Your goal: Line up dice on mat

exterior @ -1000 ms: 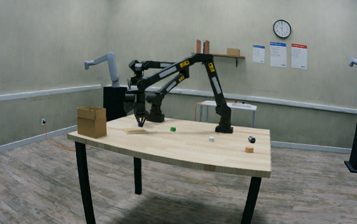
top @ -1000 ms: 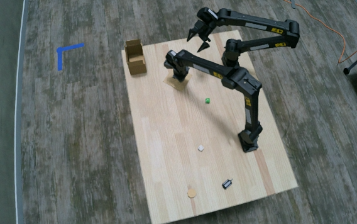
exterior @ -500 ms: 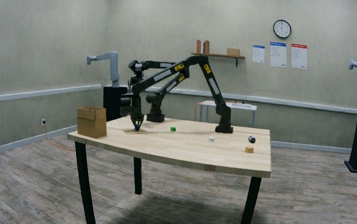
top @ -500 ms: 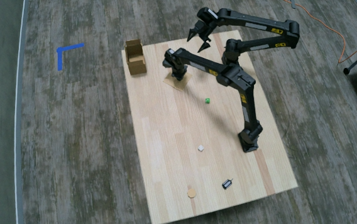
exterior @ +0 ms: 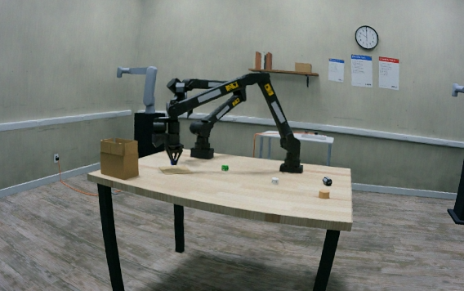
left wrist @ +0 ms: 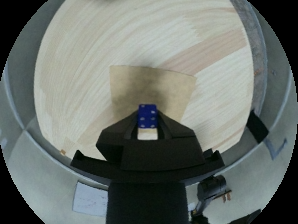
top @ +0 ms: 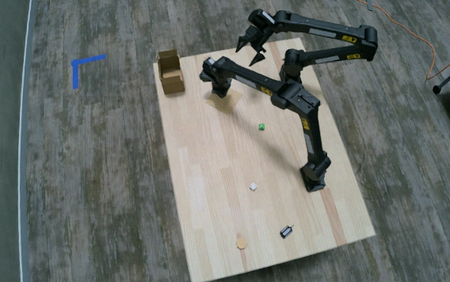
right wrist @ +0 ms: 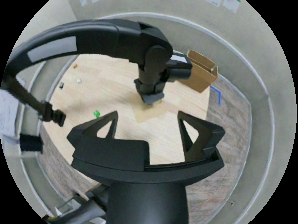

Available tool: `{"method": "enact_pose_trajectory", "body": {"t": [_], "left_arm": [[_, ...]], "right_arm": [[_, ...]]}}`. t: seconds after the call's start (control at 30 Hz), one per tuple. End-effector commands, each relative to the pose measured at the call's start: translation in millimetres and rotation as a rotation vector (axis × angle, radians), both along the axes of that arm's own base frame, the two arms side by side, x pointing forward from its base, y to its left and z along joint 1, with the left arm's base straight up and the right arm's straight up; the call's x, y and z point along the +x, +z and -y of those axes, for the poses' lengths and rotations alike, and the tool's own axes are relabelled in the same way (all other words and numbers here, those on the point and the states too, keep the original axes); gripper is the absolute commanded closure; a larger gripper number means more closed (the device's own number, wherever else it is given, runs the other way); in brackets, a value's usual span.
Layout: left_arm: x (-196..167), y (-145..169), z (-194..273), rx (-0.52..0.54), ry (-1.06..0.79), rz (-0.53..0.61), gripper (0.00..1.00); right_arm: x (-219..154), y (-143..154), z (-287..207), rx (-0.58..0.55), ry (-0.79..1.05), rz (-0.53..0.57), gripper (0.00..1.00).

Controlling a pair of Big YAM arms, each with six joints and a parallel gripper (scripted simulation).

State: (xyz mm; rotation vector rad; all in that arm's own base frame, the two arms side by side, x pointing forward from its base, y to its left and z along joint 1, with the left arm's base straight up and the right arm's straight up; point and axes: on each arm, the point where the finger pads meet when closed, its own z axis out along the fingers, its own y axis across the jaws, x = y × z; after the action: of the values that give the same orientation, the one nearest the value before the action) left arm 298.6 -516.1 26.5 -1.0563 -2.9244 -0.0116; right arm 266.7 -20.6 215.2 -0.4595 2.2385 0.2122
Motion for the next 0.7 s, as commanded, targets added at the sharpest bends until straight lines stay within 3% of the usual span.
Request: {"method": "enact_pose_trajectory", "body": {"t": [0.0, 0.67], "left_arm": [[1, 6, 22, -0.034, 0.005, 0.026, 0.8], [6, 12, 22, -0.059, 0.001, 0.038, 0.8]], "right_arm": [[5, 15, 0, -0.009, 0.014, 0.025, 0.0], [5, 15, 0, -0.009, 0.014, 0.025, 0.0]]}}
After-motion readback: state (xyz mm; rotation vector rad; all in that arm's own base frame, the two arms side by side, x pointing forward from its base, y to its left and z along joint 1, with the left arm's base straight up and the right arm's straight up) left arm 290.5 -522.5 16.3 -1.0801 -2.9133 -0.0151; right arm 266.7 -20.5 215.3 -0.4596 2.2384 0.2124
